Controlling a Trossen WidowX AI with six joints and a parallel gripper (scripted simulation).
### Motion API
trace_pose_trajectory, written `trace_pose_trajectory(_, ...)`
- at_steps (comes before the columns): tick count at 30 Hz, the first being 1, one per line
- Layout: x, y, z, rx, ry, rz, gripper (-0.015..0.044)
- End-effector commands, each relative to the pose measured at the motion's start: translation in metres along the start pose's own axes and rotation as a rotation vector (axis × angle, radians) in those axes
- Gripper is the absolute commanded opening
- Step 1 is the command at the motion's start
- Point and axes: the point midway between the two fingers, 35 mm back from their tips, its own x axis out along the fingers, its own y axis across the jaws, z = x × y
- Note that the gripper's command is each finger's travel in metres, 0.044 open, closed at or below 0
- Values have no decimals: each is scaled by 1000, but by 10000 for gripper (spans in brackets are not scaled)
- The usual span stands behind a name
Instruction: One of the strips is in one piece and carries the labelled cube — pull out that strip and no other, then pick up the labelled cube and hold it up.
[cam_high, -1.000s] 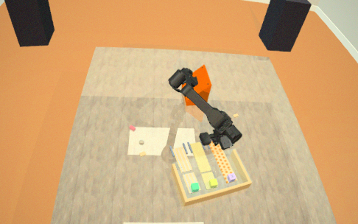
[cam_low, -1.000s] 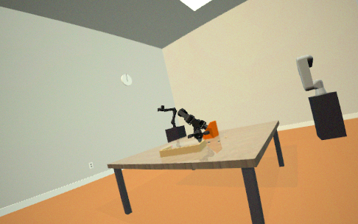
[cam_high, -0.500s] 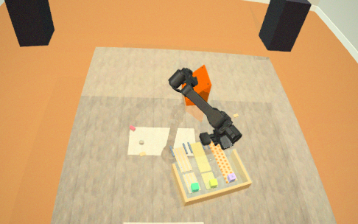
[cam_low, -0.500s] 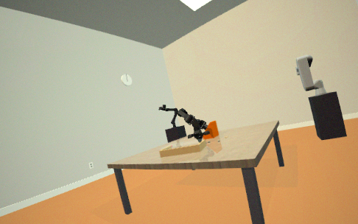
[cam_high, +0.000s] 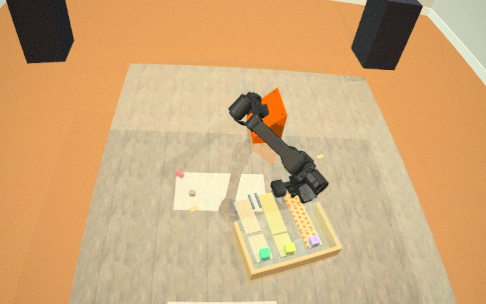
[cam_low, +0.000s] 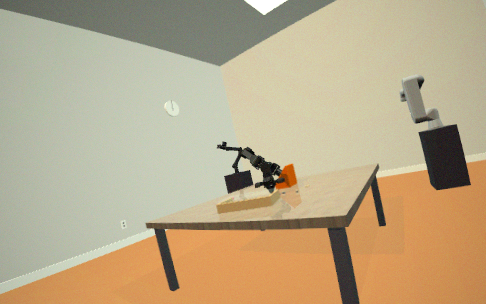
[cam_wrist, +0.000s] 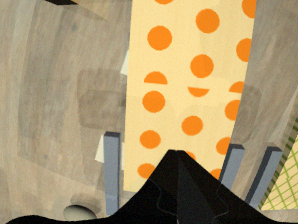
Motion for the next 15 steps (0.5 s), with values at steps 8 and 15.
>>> trace_pose_trajectory(8,3,-1,0,-4,2,-5,0)
trace_pose_trajectory(15,3,0,0,-4,2,-5,0)
